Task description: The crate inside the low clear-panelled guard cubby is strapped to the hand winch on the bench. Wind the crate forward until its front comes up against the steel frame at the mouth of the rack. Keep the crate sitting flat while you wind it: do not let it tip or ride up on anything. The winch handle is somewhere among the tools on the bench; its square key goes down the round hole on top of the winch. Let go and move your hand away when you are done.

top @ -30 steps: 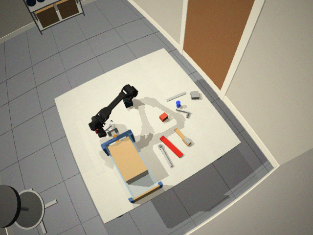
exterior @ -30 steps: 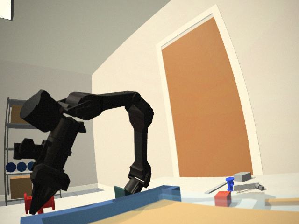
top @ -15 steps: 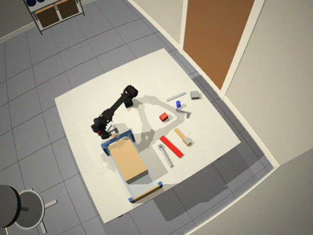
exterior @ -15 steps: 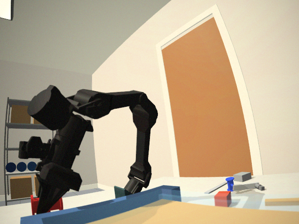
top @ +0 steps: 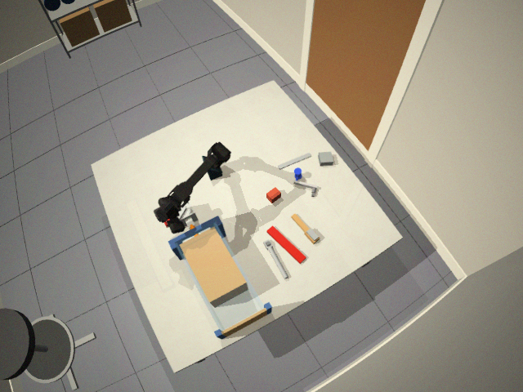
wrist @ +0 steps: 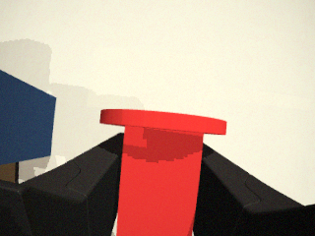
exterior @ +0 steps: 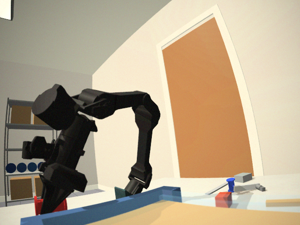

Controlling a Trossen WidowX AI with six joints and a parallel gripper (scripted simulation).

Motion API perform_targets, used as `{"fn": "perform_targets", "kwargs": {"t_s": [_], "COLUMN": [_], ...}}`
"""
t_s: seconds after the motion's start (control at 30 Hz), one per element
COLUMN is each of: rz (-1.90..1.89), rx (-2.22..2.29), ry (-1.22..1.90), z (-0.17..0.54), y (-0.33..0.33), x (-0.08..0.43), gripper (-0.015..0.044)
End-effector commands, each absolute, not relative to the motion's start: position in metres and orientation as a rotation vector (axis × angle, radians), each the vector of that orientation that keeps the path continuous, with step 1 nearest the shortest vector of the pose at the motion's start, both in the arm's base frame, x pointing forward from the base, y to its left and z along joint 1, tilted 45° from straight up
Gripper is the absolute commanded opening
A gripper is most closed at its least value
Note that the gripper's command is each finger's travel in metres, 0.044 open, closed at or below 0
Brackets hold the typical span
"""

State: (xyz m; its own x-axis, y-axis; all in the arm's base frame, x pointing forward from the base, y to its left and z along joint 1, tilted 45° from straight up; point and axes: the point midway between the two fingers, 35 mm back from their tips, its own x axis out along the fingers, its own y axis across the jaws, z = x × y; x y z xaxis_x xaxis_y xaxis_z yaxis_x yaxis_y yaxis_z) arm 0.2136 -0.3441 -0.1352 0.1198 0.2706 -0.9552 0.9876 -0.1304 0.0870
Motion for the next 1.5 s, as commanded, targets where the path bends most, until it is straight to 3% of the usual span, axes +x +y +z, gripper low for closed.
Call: {"fn": "perform_targets", "kwargs": {"t_s": [0.0,1.47], "rz": [-1.018,-1.016], "rx": [1.569,1.572], "ry": [1.287,1.288], "z": [-0.125,-0.096], "y": [-0.331,-0.303], "x": [0.231,0.253], "gripper": [0.0,0.0]}}
